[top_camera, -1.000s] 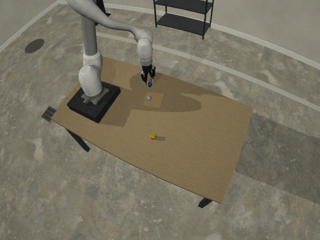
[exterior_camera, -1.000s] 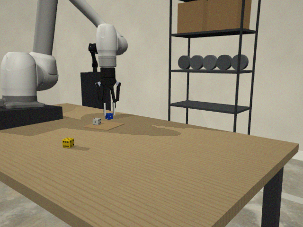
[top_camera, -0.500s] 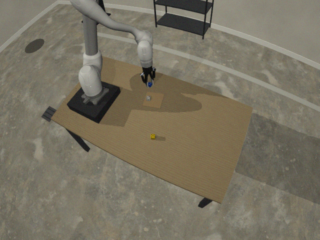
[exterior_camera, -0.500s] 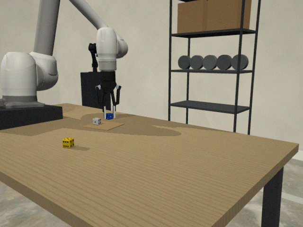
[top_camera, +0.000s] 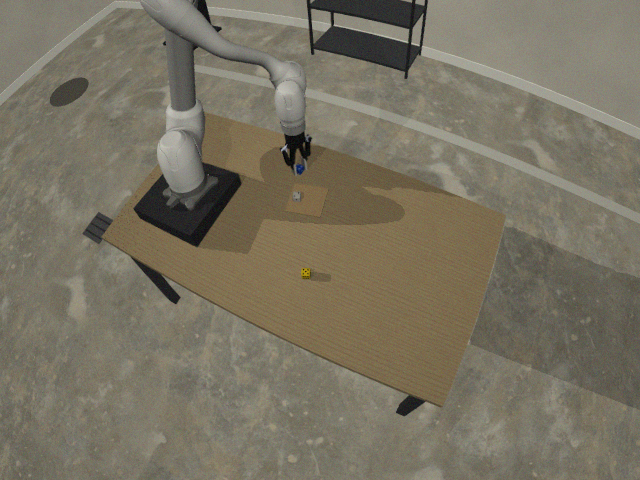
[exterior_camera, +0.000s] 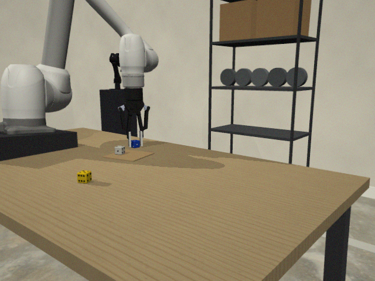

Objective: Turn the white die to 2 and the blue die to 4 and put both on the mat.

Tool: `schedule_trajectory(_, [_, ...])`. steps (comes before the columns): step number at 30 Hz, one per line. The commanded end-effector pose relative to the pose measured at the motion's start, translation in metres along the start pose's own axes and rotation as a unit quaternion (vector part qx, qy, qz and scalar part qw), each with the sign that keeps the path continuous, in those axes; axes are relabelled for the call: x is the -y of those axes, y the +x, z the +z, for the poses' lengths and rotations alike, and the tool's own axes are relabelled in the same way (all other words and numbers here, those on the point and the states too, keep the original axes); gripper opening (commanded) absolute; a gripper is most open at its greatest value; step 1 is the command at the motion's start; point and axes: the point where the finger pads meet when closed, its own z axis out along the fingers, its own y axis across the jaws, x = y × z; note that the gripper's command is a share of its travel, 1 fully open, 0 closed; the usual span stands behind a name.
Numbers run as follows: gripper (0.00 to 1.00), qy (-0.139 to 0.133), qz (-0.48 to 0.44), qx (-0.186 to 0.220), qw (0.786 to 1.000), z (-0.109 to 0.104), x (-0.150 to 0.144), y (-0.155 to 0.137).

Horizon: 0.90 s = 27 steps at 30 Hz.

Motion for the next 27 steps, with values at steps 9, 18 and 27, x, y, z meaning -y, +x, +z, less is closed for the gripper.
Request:
schedule_trajectory(9, [0.35, -0.001, 0.000, 0.003, 1.000, 0.0023, -0.0006, -0.0032])
schedule_trajectory(18, [0.35, -0.001, 0.000, 0.003, 1.000, 0.0023, -0.0006, -0.0032])
schedule_trajectory(27, [0.24, -0.001, 0.000, 0.003, 1.000, 0.0023, -0.0006, -0.0032])
